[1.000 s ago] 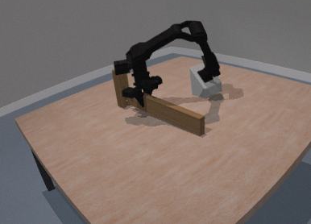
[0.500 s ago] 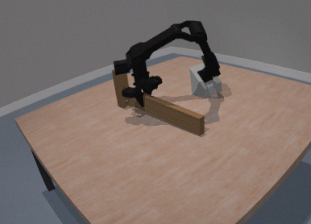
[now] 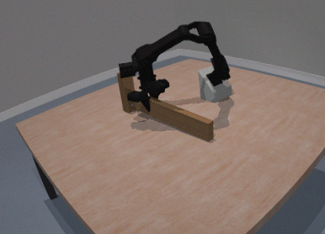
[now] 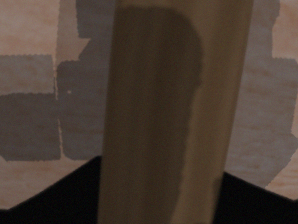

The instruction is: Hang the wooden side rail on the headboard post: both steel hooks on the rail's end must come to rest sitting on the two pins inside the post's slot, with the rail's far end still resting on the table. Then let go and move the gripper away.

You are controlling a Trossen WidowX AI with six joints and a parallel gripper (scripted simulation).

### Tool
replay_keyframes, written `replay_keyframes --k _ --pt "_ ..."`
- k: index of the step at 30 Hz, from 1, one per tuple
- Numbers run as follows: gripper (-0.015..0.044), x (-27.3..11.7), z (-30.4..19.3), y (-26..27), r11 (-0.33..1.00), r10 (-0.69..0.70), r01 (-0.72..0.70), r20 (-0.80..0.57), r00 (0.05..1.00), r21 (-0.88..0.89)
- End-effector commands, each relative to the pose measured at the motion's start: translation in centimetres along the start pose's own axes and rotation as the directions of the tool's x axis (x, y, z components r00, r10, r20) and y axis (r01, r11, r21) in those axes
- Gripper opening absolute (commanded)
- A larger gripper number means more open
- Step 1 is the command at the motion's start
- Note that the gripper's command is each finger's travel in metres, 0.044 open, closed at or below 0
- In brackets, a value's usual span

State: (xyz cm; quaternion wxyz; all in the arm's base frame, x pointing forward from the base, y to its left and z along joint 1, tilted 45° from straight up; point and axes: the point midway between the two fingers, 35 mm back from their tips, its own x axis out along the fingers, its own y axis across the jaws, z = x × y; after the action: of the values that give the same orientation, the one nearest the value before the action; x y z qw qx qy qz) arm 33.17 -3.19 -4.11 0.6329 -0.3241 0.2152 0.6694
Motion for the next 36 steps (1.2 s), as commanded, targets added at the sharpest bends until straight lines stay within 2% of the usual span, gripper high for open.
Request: replay_keyframes --k 1,36 --pt "0.0 -0.24 -0.39 0.04 1.0 -0.006 0.006 -0.007 1.0 -0.004" --pt "0.0 -0.42 -0.7 -0.13 1.0 -0.006 0.006 -0.008 1.0 -0.004"
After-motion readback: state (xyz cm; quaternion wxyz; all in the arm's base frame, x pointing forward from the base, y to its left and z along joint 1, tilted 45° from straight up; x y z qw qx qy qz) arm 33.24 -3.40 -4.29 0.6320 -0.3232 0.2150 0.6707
